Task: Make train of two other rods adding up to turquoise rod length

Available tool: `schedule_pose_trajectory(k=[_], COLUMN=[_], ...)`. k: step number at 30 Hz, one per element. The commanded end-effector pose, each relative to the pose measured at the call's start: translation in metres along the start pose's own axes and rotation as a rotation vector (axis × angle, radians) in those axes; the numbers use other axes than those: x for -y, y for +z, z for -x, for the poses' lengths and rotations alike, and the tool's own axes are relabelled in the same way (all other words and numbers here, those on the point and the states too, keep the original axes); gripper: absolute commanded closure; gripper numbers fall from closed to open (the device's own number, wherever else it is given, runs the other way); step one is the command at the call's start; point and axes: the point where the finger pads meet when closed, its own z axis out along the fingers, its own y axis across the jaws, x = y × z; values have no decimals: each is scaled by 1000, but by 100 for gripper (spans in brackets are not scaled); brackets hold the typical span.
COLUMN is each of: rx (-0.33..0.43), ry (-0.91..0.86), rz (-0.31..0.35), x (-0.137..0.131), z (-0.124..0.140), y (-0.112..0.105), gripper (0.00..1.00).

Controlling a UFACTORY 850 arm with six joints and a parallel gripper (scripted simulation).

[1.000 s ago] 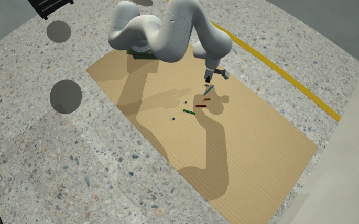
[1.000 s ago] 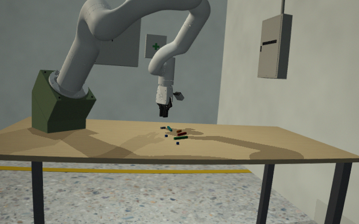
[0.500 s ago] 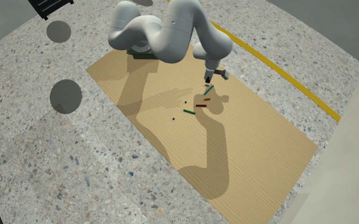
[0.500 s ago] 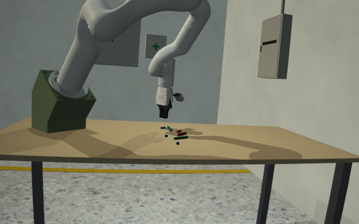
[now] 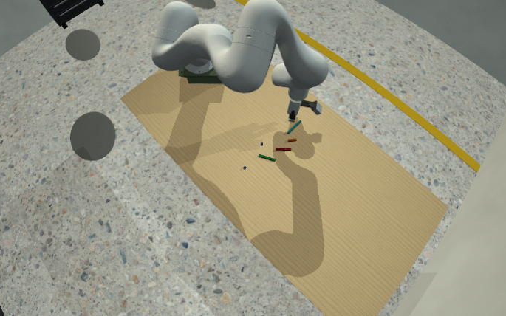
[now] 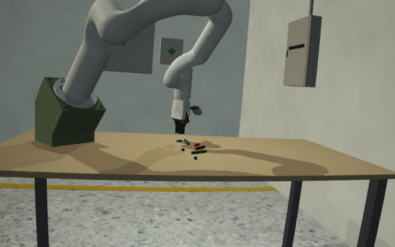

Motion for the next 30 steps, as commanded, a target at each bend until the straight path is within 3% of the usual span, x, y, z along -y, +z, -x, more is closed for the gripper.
schedule_pose_trajectory(k=[1,30], rx=[-1,-1], ry=[0,0], rz=[0,0], x=[0,0], z=[-1,-1], y=[8,28], gripper=[76,76])
